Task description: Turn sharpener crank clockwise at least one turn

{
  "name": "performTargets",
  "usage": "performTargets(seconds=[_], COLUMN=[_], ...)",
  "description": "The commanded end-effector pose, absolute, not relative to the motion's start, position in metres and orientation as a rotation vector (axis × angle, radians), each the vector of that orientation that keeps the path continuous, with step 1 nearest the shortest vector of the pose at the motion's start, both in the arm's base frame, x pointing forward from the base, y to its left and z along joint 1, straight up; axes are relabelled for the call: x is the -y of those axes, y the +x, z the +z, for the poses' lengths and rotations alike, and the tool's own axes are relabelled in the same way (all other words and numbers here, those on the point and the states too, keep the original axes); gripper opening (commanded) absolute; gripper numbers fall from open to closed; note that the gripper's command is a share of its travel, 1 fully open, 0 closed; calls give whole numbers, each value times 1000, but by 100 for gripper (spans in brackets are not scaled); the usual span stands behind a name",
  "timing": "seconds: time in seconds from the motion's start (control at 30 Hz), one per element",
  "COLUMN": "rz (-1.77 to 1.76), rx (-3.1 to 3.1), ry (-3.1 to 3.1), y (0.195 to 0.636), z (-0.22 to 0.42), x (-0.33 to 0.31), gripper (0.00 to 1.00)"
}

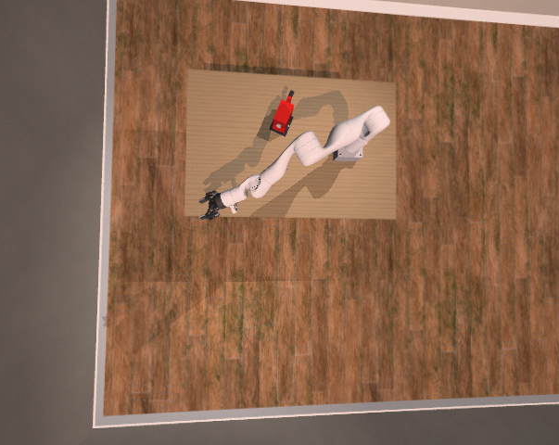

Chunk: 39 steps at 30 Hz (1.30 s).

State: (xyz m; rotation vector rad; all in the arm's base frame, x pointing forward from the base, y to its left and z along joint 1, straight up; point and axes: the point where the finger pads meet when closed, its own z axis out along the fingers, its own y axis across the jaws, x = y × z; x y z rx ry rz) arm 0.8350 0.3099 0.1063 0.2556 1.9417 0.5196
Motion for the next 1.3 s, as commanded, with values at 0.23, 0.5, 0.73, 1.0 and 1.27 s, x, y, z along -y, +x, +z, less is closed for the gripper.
performTargets(seconds=[0.23, 0.5, 0.73, 1.0, 1.27], rz=[505, 454, 341, 154, 8], rx=[-1954, -2000, -2093, -2211, -2258], ry=[269, 313, 434, 711, 1030], y=[836, 837, 831, 790, 721], z=[106, 97, 81, 67, 66], x=[-298, -261, -173, -21, 104], gripper=[100, 100, 100, 100, 100])
